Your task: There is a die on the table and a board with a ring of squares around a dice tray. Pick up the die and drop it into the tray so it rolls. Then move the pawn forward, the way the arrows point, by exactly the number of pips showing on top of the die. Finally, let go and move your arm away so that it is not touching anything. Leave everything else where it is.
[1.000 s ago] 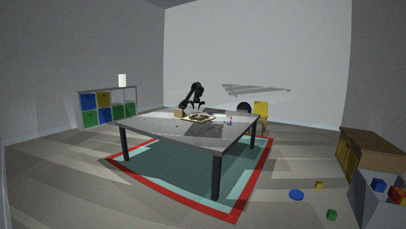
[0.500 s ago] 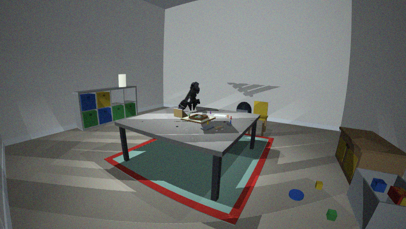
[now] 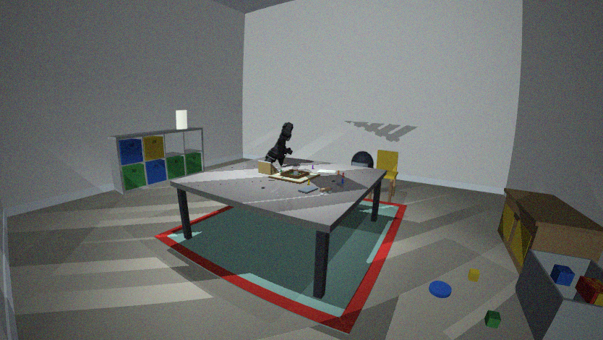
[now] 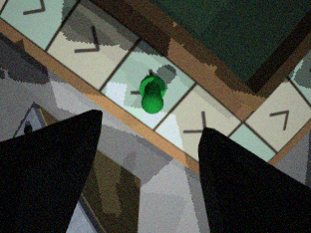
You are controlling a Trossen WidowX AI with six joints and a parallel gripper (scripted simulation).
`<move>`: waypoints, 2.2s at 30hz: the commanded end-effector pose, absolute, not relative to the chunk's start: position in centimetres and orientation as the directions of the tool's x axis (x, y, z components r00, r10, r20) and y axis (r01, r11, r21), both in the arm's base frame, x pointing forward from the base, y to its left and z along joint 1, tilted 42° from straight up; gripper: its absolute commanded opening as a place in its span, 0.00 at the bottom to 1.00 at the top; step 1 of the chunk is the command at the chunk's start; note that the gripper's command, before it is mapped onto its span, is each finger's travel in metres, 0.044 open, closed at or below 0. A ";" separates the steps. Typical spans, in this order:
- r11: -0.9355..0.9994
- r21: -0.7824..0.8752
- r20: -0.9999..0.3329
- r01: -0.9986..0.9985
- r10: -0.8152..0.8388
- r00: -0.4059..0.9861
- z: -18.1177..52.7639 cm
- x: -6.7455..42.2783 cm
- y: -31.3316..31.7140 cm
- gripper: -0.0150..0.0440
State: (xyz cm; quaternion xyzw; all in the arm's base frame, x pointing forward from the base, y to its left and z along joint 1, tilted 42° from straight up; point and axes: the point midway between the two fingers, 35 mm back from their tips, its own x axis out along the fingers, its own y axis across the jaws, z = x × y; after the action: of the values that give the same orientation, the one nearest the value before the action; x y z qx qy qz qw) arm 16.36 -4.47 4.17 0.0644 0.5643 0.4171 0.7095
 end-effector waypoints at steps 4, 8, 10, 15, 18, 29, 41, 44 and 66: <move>0.632 0.550 -0.748 -0.546 0.663 0.014 3.7 16.2 -4.2 0.59; 0.631 0.550 -0.748 -0.547 0.664 0.014 2.9 16.2 -3.5 0.59; 0.632 0.550 -0.748 -0.547 0.663 0.014 2.8 16.2 -3.4 0.59; 0.632 0.549 -0.749 -0.547 0.663 0.014 2.2 16.2 -2.9 0.59; 0.632 0.549 -0.749 -0.547 0.663 0.014 1.8 16.3 -2.6 0.59; 0.632 0.549 -0.748 -0.547 0.664 0.015 0.5 16.3 -1.5 0.59; 0.631 0.550 -0.747 -0.547 0.665 0.015 -0.2 16.2 -0.8 0.42; 0.631 0.550 -0.747 -0.547 0.665 0.015 -0.2 16.2 -0.8 0.35; 0.637 0.545 -0.754 -0.545 0.657 0.015 3.4 17.0 -4.9 0.25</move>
State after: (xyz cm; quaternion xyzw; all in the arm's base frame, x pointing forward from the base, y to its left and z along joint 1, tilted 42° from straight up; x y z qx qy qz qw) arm 16.96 -4.00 2.60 0.0536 0.5599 0.4219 0.7111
